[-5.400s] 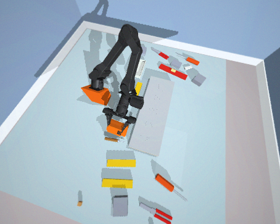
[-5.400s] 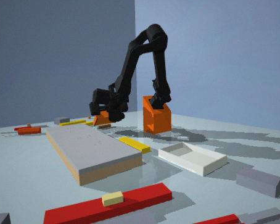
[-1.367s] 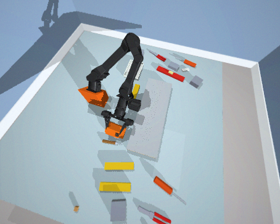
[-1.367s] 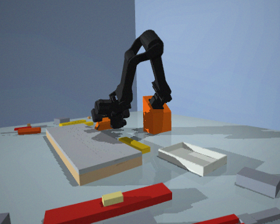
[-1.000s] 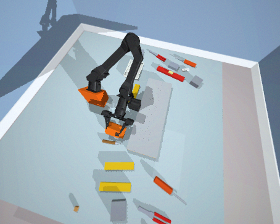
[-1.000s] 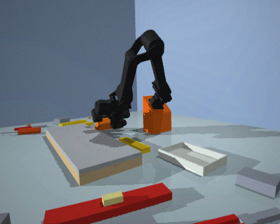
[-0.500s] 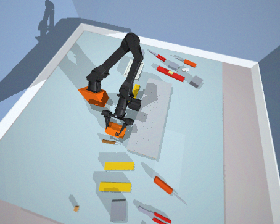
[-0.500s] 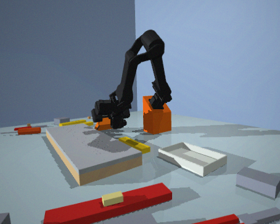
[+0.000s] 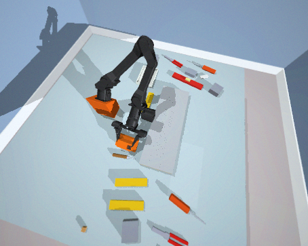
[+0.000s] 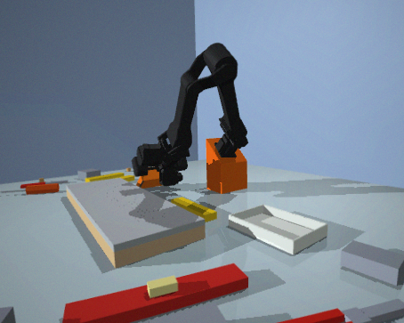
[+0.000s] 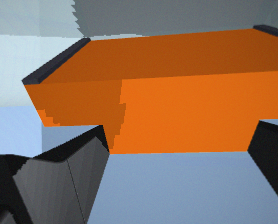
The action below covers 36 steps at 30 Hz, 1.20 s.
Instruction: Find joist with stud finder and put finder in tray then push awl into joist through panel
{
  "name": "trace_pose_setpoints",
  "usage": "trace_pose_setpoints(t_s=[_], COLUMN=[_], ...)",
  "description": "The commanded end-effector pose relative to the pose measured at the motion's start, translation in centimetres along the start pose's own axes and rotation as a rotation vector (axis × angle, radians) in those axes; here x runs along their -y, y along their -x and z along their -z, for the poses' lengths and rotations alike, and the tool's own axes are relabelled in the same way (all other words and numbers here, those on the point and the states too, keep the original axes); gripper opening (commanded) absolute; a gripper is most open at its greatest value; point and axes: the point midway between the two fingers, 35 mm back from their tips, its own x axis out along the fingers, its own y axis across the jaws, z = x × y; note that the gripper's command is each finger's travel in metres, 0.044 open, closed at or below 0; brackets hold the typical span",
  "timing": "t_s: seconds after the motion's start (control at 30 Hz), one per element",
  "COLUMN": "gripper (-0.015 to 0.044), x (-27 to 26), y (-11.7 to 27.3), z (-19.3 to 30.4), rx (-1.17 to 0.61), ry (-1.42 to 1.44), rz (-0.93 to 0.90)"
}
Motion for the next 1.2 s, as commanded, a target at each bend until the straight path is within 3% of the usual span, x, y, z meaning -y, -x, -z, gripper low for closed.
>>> trace_pose_setpoints(t_s=[0.0,1.17], gripper=[0.0378,0.0378], x=[0.04,0.05], y=[0.15,0.54], z=[-0.43,-0.69], rx=[0.017,0.017], ry=[0.008,0.008], rz=[0.001,0.001])
